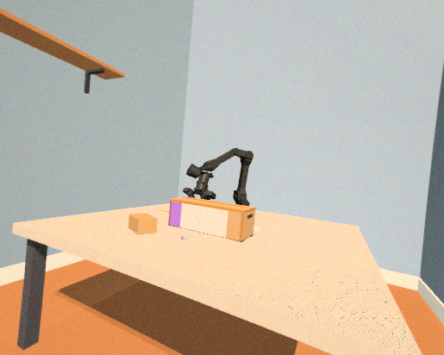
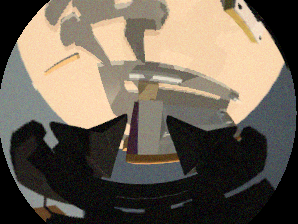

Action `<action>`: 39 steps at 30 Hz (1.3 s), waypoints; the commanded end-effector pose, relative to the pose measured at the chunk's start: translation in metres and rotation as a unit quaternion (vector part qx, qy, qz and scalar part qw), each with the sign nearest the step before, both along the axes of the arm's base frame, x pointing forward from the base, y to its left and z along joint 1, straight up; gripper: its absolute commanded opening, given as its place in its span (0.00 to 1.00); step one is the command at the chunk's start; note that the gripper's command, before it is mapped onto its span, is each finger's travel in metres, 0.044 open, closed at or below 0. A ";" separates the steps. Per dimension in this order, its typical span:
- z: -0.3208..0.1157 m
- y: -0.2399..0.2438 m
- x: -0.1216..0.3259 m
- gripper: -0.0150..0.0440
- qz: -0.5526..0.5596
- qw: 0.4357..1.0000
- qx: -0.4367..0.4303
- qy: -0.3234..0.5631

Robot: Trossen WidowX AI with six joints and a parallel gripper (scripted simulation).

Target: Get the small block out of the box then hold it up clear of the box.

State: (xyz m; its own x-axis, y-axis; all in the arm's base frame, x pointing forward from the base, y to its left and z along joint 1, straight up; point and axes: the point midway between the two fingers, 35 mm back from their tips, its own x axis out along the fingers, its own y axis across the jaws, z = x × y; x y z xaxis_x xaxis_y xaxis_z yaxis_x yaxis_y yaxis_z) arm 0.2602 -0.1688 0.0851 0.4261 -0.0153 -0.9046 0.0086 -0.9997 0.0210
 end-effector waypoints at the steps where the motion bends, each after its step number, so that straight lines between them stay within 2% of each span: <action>1: -0.009 0.001 0.000 0.74 -0.002 1.000 0.004 0.001; 37: -0.064 0.000 0.000 0.74 -0.002 1.000 0.004 0.001; 39: -0.064 0.000 0.000 0.65 -0.002 1.000 0.004 0.001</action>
State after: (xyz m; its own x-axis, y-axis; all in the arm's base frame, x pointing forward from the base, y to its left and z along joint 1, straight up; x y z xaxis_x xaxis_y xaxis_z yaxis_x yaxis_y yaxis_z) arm 0.2605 -0.1698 0.0258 0.4273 -0.0169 -0.9040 0.0067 -0.9997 0.0219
